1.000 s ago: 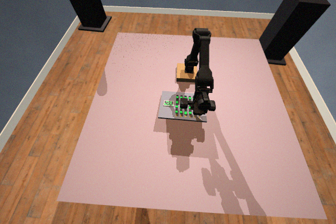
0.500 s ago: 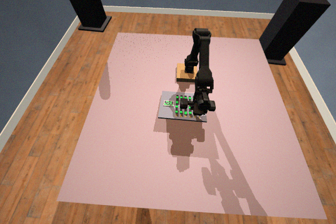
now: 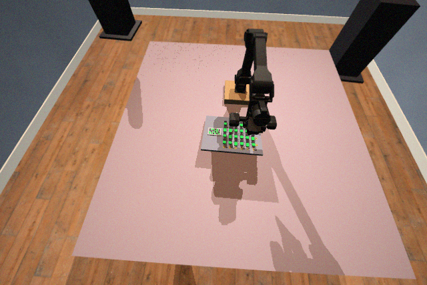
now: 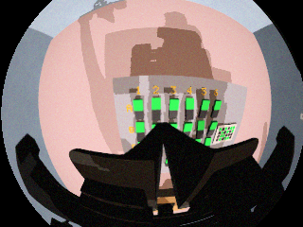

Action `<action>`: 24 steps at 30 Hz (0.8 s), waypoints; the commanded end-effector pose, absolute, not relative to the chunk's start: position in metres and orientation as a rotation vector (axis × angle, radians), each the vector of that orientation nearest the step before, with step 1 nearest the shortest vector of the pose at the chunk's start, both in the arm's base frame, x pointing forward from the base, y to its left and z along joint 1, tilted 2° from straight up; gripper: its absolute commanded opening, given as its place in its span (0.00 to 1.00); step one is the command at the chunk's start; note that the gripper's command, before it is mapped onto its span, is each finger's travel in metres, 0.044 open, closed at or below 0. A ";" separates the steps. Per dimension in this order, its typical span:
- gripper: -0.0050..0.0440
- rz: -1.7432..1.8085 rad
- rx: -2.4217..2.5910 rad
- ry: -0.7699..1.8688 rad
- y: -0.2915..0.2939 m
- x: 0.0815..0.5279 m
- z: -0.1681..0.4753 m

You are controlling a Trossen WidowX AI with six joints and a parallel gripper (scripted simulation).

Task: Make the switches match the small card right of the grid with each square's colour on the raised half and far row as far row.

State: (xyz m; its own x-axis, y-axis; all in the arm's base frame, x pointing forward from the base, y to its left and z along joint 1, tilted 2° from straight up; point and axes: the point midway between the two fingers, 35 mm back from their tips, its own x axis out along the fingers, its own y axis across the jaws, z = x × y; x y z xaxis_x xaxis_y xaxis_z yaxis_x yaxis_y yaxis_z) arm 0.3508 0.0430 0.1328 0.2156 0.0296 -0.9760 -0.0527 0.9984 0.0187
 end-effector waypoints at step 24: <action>0.10 0.050 -0.016 1.385 0.020 0.327 0.088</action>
